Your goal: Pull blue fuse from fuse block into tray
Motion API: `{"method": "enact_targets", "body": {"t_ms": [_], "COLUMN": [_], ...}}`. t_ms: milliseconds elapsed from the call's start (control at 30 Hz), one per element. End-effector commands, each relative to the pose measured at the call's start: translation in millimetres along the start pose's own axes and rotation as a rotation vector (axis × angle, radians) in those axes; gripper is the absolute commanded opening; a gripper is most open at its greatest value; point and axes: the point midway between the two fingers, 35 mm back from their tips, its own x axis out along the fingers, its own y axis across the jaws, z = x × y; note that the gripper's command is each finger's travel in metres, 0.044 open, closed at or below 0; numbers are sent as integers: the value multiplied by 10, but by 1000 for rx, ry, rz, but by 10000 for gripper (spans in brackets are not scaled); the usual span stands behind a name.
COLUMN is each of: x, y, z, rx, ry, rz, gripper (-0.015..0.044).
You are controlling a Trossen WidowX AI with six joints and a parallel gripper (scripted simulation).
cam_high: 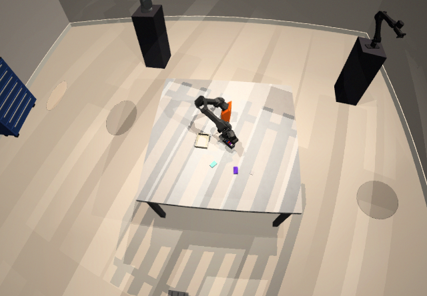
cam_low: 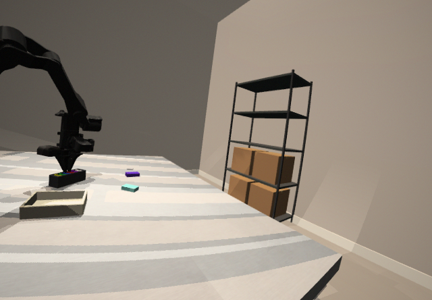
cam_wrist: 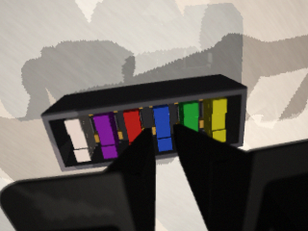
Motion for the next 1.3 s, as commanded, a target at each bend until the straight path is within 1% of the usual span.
{"method": "enact_targets", "body": {"t_ms": [0,367,700,1267], "x": [38,89,77,17], "y": [-7,-8,-4,0], "z": [4,3,-2,0], "rx": [-3,-3,0,-1], "ry": [-2,-2,1,1], "rz": [-4,-4,-1,-1], "gripper": [63,63,0,0]}}
